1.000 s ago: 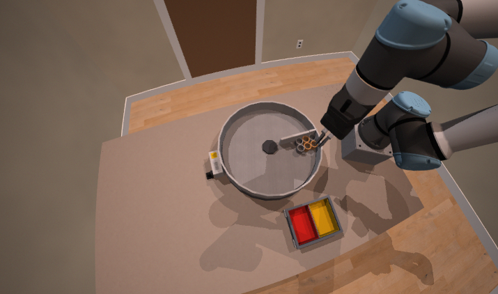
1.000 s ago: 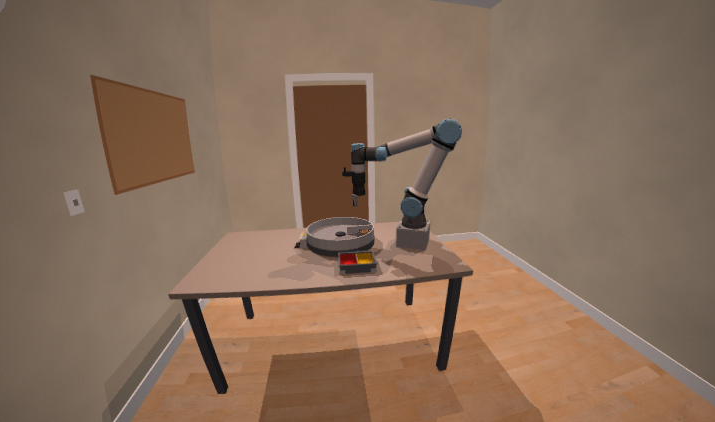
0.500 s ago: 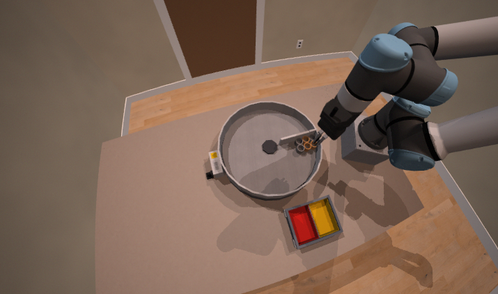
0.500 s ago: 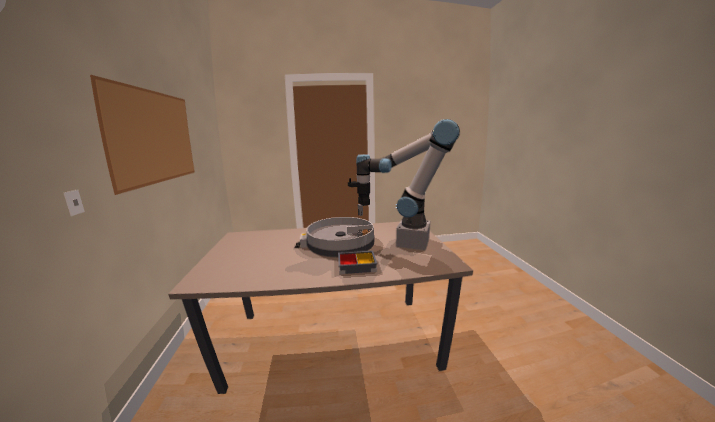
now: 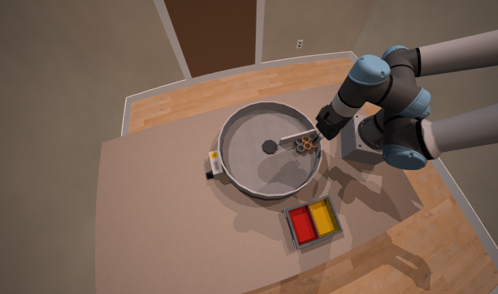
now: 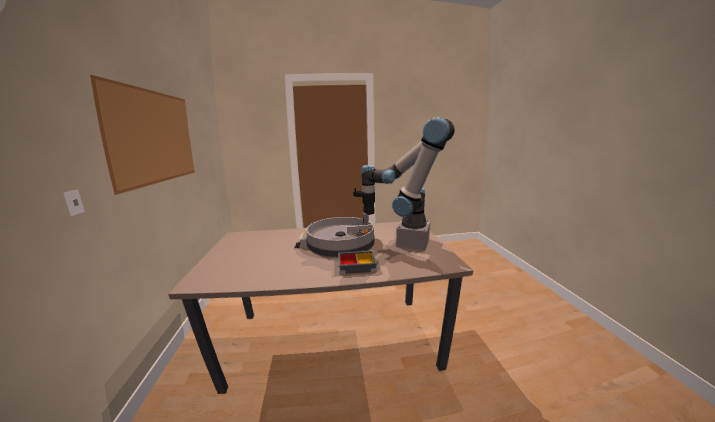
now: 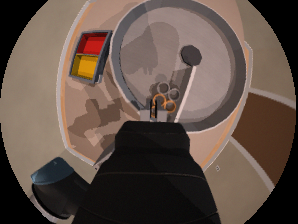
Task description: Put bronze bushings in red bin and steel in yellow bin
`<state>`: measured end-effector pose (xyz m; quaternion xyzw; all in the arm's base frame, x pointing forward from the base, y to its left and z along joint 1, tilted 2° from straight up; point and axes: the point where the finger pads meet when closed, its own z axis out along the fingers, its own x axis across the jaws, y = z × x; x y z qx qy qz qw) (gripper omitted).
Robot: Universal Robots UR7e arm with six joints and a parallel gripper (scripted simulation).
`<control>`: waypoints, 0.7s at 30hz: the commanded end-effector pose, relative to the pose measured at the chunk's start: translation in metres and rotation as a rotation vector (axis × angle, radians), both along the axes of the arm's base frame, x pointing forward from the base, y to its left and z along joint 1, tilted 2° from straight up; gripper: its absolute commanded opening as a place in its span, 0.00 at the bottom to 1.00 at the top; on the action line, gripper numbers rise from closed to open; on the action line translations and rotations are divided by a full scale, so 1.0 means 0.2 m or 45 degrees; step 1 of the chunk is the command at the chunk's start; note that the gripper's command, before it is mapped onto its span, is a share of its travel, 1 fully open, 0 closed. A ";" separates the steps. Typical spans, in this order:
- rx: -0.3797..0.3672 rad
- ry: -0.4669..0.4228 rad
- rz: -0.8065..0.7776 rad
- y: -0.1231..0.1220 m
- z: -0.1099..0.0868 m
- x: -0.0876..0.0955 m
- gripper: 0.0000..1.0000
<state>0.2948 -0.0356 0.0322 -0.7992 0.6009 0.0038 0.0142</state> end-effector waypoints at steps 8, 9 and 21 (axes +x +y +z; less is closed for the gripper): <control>-0.001 -0.004 -0.006 -0.02 -0.03 0.00 0.42; -0.001 -0.004 -0.006 -0.02 -0.03 0.00 0.42; -0.001 -0.004 -0.006 -0.02 -0.03 0.00 0.42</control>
